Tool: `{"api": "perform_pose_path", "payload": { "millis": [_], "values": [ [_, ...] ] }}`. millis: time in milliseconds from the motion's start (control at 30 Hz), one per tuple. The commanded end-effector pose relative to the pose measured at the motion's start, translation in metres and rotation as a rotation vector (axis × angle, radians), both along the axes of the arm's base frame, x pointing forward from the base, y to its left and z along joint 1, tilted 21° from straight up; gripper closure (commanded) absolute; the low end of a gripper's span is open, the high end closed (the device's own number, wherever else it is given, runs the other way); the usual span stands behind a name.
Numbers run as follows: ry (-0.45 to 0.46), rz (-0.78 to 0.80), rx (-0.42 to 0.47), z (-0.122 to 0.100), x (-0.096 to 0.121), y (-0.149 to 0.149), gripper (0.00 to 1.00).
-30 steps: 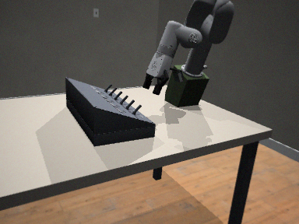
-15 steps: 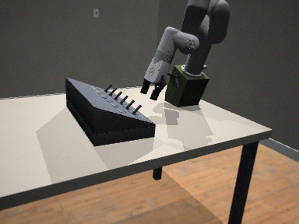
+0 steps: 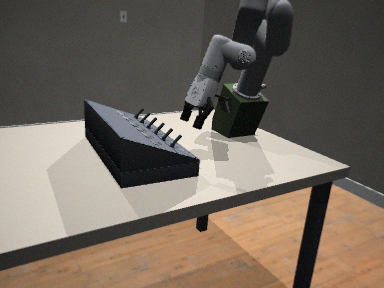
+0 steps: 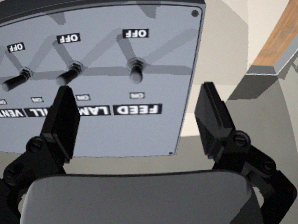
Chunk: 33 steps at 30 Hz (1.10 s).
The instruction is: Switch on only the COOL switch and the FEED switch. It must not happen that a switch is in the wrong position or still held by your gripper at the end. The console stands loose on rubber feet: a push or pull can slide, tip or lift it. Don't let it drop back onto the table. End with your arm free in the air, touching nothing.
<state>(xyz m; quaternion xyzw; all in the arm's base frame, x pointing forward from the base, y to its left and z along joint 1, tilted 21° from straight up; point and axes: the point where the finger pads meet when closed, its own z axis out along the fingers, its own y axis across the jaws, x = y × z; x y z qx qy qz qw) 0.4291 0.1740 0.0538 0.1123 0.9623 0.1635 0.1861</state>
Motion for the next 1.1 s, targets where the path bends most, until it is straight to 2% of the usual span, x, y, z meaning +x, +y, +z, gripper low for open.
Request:
{"api": "perform_pose_path", "payload": {
  "millis": [0, 1067],
  "values": [
    [-0.003, -0.001, 0.0, 0.0009, 0.0011, -0.0003, 0.0],
    [-0.003, -0.001, 0.0, -0.0009, 0.0003, -0.0049, 0.0]
  ]
}}
